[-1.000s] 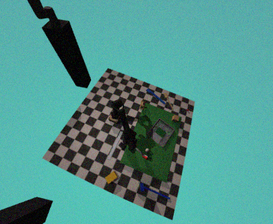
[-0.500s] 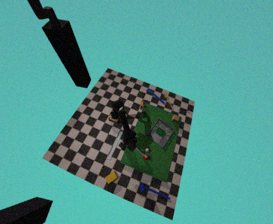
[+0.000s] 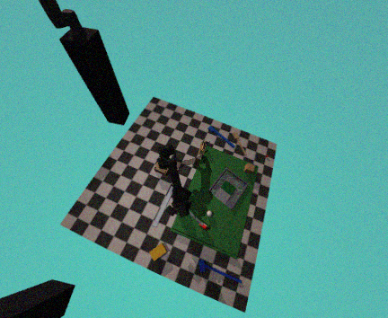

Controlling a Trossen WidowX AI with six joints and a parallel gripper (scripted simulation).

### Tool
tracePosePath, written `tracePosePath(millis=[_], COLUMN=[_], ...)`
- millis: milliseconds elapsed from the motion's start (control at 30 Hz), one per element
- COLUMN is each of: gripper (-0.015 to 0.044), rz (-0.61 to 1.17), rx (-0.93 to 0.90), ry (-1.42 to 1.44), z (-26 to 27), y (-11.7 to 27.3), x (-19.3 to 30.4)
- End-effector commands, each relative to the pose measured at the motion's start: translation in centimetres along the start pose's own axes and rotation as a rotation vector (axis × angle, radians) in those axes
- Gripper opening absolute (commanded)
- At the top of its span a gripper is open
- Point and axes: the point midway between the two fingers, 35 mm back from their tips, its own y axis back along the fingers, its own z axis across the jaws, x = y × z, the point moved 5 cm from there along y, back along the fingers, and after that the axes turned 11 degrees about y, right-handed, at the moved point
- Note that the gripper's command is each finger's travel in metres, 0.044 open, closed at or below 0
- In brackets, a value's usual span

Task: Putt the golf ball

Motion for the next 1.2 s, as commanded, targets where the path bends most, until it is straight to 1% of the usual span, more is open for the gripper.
tracePosePath(millis=[0, 233, 400, 500, 567, 733, 833, 1167], gripper=[0.0000, 0.0000, 0.0000, 0.0000, 0.0000, 0.0000, 0.0000, 0.0000], rz=[-0.004, 0.000, -0.003, -0.006, -0.007, -0.007, -0.007, -0.007], rx=[0.006, 0.000, -0.003, -0.006, -0.008, -0.008, -0.008, -0.008], ry=[0.004, 0.002, 0.003, 0.003, 0.003, 0.003, 0.003, 0.003], z=[-0.5, 0.7, 7.2, 11.3, 13.0, 13.2, 13.1, 13.1], y=[0.1, 0.0, 0.1, 0.1, 0.1, 0.2, 0.9, 6.0], x=[-0.1, -0.4, -2.3, -2.7, -2.7, -2.7, -2.8, -2.7])
